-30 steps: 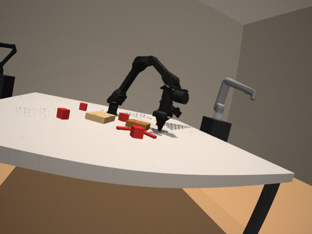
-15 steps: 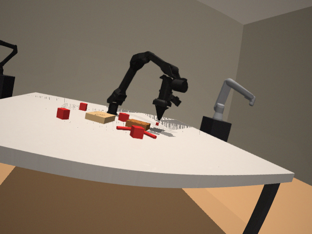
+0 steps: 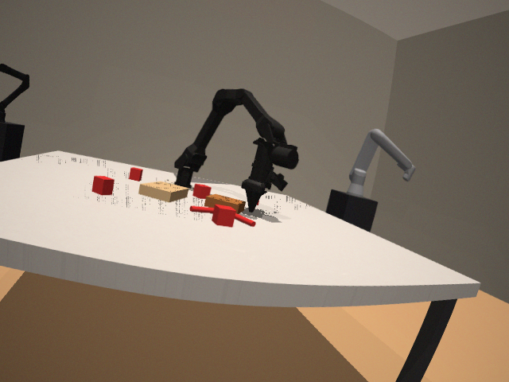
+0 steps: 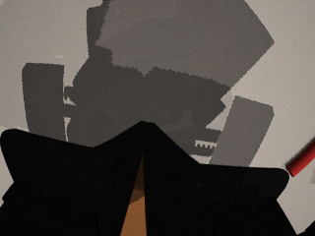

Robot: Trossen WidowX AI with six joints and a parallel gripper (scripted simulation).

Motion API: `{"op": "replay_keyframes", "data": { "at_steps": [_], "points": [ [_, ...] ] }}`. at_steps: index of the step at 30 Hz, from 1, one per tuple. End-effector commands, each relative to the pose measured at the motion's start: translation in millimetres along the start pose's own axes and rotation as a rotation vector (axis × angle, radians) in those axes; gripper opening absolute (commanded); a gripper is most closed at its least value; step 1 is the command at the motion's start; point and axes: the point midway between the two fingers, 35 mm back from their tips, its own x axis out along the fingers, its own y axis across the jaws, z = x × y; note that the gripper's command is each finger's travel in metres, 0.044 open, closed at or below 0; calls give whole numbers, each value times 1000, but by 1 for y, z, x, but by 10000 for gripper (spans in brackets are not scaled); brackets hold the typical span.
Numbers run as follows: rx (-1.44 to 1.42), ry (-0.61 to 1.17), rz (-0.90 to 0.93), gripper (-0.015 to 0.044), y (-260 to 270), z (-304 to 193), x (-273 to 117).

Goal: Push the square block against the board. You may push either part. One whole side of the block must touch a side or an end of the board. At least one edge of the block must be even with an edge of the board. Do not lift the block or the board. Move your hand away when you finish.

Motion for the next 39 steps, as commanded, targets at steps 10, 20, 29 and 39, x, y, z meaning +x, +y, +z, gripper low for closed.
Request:
{"op": "replay_keyframes", "data": {
  "at_steps": [10, 20, 29, 39],
  "points": [
    [-5, -17, -14, 0, -4, -13, -2],
    [-5, -16, -14, 0, -5, -27, -2],
    [-5, -15, -15, 0, -6, -41, -2],
    [-5, -15, -15, 0, -7, -38, -2]
  ]
}}
